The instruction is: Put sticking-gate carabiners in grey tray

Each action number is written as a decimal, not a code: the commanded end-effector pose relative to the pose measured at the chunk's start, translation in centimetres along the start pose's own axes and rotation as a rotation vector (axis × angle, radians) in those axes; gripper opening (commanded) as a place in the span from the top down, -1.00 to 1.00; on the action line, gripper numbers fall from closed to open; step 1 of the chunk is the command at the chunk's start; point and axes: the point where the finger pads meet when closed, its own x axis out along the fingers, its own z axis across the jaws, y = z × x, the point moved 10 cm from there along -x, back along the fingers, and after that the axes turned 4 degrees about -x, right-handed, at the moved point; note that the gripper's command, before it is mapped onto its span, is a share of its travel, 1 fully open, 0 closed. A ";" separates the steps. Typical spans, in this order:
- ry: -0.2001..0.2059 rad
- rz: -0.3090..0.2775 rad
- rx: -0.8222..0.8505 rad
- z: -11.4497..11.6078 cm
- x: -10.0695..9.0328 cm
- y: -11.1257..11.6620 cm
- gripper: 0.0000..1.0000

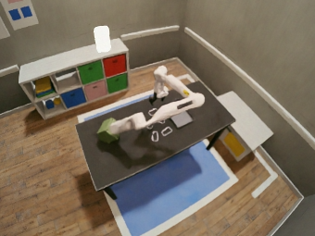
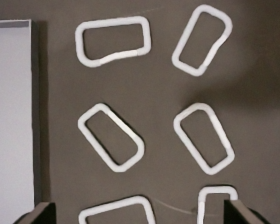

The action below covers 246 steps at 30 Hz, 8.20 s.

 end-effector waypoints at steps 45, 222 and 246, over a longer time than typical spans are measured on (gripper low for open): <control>0.004 -0.009 -0.005 7.9 12.4 -9.3 -1.00; 0.009 -0.013 -0.004 9.1 24.8 -10.8 -0.34; 0.006 -0.017 -0.006 9.2 24.6 -10.8 -0.22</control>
